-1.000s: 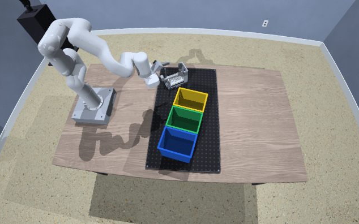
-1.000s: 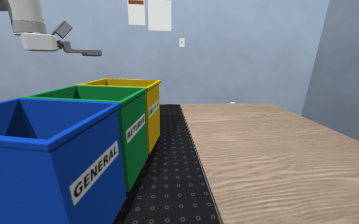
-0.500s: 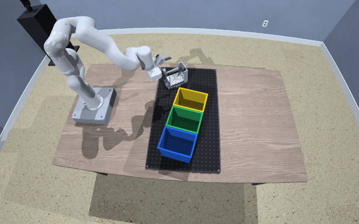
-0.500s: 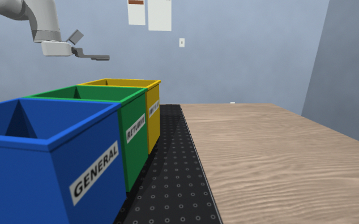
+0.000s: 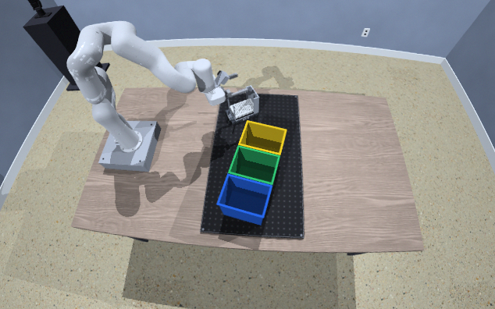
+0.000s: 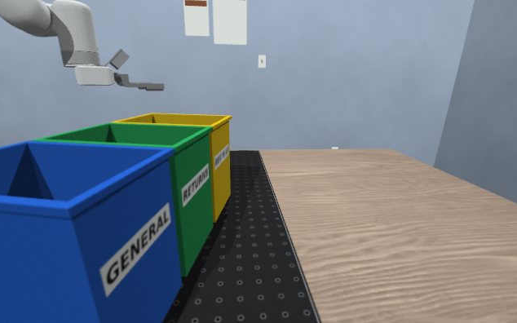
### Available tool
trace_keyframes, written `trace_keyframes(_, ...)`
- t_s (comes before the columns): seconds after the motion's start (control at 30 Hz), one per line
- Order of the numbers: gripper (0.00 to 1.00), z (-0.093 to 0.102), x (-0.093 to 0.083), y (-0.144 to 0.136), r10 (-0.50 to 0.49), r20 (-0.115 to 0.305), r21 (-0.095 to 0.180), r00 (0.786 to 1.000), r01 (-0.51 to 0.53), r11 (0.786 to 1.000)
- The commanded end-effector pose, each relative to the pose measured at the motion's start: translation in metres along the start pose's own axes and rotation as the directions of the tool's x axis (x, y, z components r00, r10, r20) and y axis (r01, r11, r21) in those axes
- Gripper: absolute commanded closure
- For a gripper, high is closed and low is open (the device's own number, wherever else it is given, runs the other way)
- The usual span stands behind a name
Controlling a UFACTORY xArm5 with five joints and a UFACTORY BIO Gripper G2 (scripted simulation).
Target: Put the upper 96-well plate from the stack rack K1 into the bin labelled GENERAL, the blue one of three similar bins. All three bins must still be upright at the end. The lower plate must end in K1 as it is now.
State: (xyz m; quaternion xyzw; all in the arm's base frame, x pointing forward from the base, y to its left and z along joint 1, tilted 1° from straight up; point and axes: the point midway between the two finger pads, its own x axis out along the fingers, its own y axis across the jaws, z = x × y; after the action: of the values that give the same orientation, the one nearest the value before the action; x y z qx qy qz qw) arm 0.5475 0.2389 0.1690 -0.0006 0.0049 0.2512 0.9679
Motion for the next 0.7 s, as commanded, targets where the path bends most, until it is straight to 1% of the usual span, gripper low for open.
trace_keyframes(0.0,0.63,0.001,0.001,0.0,0.0,0.002,-0.003,1.0,0.0,1.0)
trace_keyframes(0.13,0.63,0.001,0.001,0.0,0.0,0.002,-0.003,1.0,0.0,1.0)
trace_keyframes(0.67,0.63,-0.022,0.001,0.0,0.0,0.002,-0.003,1.0,0.0,1.0)
